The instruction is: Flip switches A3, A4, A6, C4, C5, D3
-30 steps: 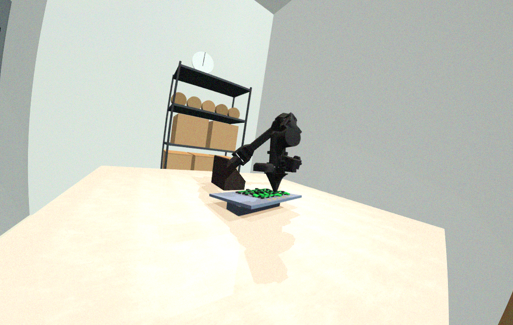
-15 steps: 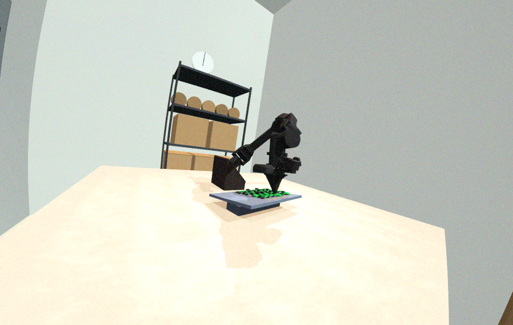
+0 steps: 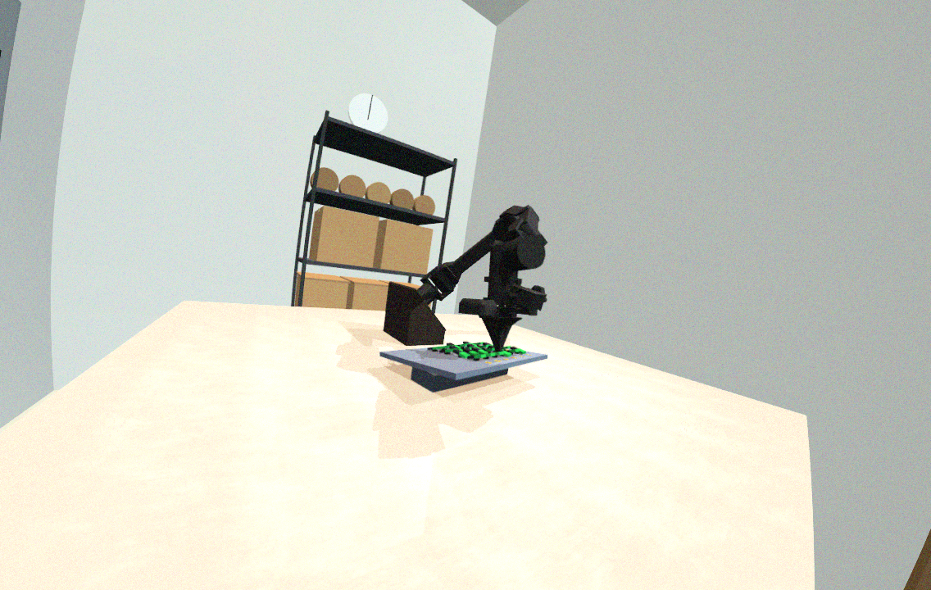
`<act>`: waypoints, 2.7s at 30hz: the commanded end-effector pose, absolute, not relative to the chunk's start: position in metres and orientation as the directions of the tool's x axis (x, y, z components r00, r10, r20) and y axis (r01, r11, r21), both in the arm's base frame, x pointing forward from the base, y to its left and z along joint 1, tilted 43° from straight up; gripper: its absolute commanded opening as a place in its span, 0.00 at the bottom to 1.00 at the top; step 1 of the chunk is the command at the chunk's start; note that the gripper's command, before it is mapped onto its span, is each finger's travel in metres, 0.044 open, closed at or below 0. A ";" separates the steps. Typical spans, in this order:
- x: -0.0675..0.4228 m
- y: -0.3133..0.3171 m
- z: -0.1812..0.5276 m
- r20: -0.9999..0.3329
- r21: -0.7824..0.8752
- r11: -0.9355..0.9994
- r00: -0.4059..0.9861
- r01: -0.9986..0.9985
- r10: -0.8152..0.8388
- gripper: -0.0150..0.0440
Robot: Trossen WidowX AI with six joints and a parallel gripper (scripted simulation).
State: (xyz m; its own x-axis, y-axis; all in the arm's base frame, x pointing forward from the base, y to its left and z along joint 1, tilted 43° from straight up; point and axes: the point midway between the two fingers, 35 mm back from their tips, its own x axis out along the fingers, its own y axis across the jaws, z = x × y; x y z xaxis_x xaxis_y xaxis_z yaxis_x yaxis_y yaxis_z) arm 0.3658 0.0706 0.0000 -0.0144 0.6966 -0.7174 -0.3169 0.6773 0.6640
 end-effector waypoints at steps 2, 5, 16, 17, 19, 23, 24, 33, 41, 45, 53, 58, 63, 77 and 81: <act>0.366 0.071 -0.001 -0.715 0.667 0.676 -0.013 -0.314 0.699 0.25; 0.366 0.072 -0.001 -0.715 0.667 0.676 -0.013 -0.314 0.699 0.25; 0.366 0.073 -0.002 -0.715 0.667 0.676 -0.013 -0.314 0.699 0.25; 0.366 0.073 -0.002 -0.715 0.667 0.676 -0.013 -0.314 0.699 0.25; 0.366 0.073 -0.002 -0.715 0.667 0.676 -0.013 -0.314 0.699 0.25; 0.366 0.073 -0.003 -0.714 0.667 0.676 -0.013 -0.314 0.700 0.25; 0.366 0.073 -0.003 -0.714 0.667 0.676 -0.013 -0.314 0.700 0.25; 0.366 0.074 -0.004 -0.714 0.667 0.676 -0.013 -0.314 0.700 0.25; 0.365 0.028 0.042 -0.711 0.665 0.678 0.011 -0.313 0.703 0.25; 0.365 0.028 0.042 -0.711 0.665 0.678 0.011 -0.313 0.703 0.25; 0.382 -0.010 0.006 -0.713 0.662 0.680 0.013 -0.315 0.701 0.25; 0.383 0.003 -0.007 -0.716 0.663 0.679 0.000 -0.315 0.698 0.25; 0.383 0.015 -0.019 -0.718 0.663 0.679 -0.012 -0.315 0.696 0.25; 0.383 0.024 -0.028 -0.717 0.664 0.678 -0.012 -0.315 0.697 0.25; 0.383 0.028 -0.032 -0.717 0.664 0.678 -0.011 -0.315 0.697 0.25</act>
State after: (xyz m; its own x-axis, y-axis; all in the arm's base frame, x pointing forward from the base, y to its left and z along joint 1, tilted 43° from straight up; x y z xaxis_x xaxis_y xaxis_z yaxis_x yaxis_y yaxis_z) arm 0.3836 0.0248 -0.0274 -0.0111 0.6935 -0.7204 -0.3208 0.6799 0.6594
